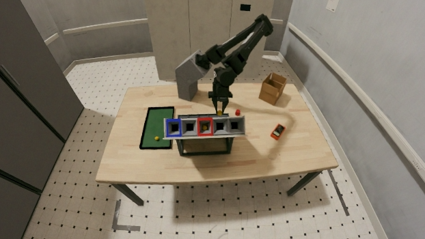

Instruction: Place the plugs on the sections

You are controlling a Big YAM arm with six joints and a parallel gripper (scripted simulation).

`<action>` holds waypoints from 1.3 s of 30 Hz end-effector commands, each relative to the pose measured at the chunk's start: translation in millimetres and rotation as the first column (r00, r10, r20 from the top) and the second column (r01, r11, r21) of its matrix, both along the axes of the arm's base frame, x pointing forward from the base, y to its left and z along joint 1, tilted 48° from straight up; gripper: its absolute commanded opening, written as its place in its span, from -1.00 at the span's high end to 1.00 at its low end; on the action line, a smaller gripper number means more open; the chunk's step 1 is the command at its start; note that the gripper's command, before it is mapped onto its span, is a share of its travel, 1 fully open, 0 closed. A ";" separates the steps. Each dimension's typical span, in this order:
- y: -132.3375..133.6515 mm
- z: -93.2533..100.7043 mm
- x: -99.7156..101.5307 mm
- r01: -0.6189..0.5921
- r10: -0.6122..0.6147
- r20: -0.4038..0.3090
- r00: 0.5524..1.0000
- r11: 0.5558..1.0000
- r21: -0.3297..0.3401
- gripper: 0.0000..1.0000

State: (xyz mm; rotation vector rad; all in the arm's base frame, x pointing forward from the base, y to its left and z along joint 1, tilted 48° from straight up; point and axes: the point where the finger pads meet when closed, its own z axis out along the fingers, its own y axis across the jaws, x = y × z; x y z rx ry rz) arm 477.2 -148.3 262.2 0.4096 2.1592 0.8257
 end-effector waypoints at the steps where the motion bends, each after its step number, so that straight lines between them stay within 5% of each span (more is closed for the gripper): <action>1: -2.4 19.9 11.5 0.002 -0.001 0.033 0.999 1.000 -0.013 1.00; 39: -2.9 32.9 21.7 0.005 -0.004 0.025 1.000 1.000 -0.011 1.00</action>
